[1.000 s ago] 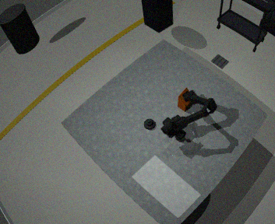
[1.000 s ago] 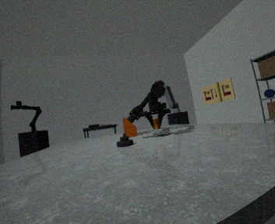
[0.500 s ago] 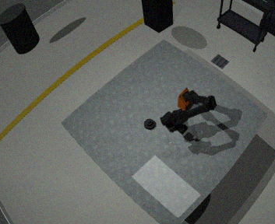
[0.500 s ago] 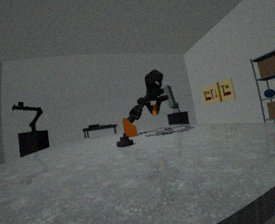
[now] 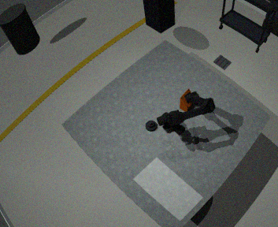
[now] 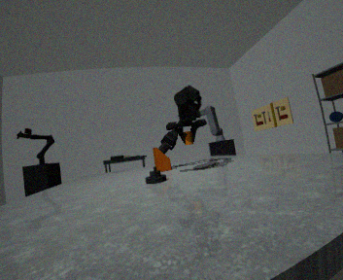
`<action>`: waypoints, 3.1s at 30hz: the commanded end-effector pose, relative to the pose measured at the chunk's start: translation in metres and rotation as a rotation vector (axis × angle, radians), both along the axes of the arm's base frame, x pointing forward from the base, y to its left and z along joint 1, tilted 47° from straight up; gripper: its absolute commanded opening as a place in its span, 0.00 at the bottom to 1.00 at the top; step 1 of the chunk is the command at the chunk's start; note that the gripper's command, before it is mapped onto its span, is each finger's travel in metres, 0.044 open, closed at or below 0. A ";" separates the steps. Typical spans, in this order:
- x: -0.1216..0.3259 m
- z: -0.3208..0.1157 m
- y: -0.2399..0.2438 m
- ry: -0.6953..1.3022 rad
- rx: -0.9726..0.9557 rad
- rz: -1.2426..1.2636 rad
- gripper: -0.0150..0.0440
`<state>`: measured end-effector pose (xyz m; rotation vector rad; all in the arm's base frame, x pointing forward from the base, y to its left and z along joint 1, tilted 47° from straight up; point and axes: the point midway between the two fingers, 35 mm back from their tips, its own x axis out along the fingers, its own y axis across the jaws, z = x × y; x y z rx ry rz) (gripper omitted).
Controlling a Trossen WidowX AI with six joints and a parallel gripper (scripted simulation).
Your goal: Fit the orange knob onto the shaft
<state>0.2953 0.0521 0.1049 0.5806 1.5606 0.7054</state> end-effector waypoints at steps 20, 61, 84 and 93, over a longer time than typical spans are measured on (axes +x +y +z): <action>0.032 -0.055 -0.033 -0.013 -0.012 -0.004 0.25; 0.052 -0.164 -0.086 -0.014 -0.009 -0.002 0.25; 0.051 -0.181 -0.068 -0.018 -0.007 0.001 0.25; 0.049 -0.181 -0.067 -0.018 -0.007 0.001 0.25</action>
